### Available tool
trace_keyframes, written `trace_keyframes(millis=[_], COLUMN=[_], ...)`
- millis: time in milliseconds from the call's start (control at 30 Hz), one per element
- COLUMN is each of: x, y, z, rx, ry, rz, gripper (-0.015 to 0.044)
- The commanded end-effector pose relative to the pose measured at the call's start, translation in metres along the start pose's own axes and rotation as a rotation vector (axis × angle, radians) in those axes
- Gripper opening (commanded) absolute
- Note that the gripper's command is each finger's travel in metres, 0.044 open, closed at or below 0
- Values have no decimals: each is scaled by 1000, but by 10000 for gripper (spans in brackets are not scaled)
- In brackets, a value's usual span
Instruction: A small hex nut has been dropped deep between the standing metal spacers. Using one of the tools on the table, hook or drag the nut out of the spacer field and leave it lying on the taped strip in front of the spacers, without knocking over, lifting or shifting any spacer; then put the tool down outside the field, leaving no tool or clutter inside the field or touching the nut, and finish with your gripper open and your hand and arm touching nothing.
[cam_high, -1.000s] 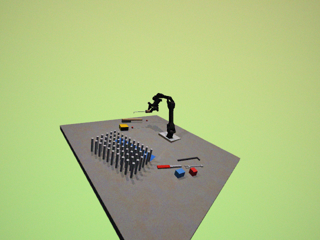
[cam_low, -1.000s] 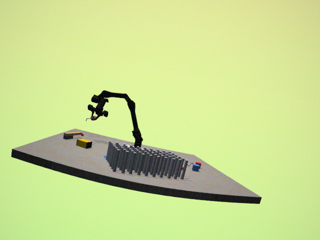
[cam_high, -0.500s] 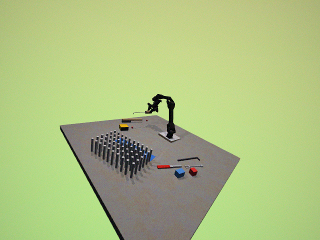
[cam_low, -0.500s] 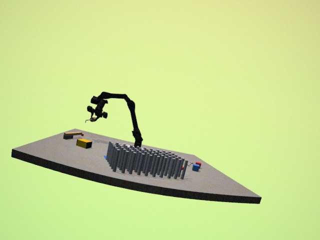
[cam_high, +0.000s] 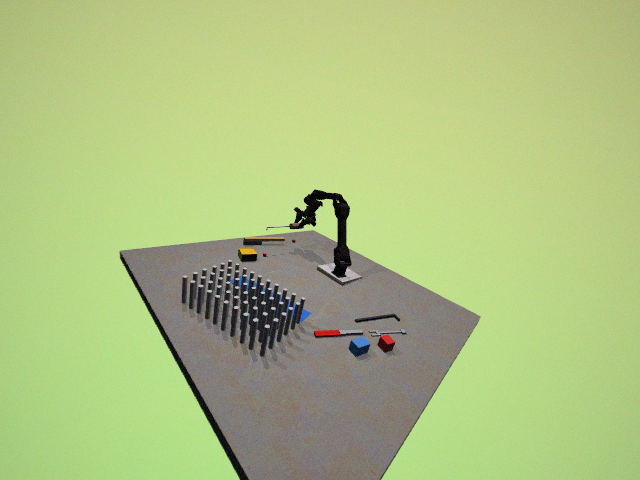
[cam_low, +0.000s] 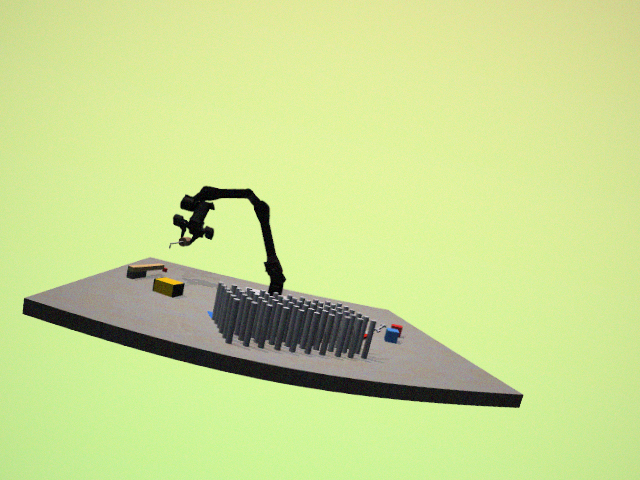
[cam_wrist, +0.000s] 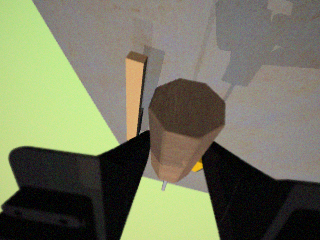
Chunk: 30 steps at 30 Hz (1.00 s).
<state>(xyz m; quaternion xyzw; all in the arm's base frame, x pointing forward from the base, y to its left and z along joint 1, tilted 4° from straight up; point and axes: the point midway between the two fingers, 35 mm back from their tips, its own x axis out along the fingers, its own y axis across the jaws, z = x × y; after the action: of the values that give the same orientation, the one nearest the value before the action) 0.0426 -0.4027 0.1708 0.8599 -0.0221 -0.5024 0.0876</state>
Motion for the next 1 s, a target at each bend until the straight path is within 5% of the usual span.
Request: trace_keyframes(millis=[0, 967], x=[4, 24], y=[-1, -2], z=[2, 15], rx=[-2, -3], ry=[9, 9], rz=[-4, -3], gripper=[0, 0])
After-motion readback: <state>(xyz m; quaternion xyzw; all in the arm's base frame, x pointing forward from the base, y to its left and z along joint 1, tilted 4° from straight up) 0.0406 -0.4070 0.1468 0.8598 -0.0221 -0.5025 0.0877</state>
